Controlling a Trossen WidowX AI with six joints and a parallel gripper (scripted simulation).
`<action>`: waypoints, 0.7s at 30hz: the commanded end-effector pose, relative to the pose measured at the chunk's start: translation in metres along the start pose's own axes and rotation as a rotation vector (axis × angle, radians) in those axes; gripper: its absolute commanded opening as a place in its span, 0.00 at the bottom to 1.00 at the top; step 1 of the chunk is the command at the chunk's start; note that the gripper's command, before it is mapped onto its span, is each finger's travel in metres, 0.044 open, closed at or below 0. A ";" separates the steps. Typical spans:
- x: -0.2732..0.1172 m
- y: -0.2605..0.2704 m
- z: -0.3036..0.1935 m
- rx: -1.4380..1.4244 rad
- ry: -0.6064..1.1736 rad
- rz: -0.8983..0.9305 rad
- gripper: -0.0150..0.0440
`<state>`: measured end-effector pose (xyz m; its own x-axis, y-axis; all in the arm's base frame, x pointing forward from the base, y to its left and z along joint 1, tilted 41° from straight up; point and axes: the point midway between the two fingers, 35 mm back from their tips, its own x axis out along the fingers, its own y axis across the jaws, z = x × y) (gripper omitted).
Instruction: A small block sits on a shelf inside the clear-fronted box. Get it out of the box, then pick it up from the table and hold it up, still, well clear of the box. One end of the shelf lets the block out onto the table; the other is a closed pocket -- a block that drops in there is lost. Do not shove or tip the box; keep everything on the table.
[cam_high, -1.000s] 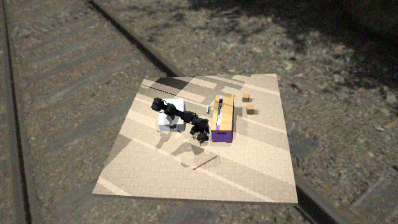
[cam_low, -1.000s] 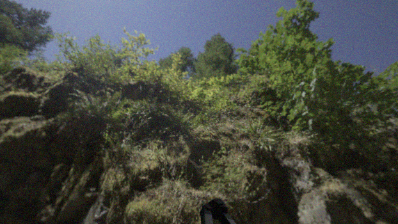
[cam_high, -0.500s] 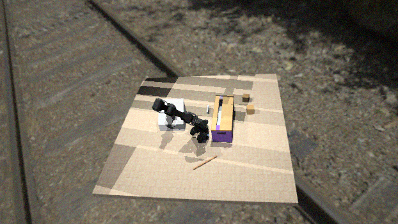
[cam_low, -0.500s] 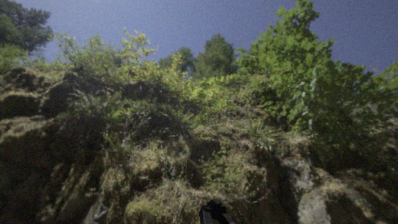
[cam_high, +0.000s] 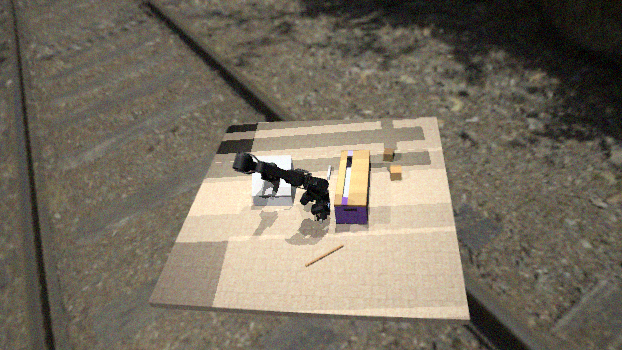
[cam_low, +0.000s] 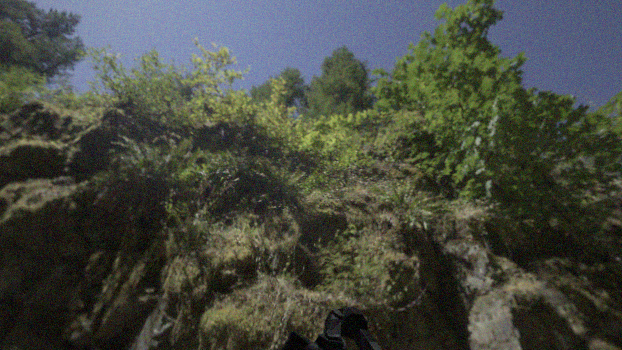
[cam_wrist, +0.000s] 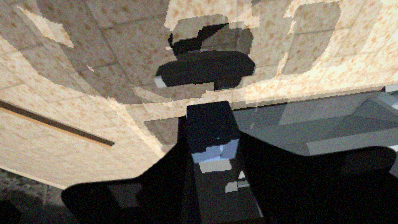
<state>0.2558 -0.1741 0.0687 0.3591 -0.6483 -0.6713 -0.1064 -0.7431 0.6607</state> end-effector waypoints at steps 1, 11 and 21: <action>-0.011 0.002 -0.004 0.009 0.004 0.006 0.25; -0.017 -0.002 -0.004 -0.283 -0.008 0.009 0.25; -0.024 -0.006 -0.004 -0.672 -0.023 0.010 0.25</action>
<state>0.2522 -0.1562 0.0794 0.3406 -0.6588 -0.6709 0.3860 -0.5526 0.7386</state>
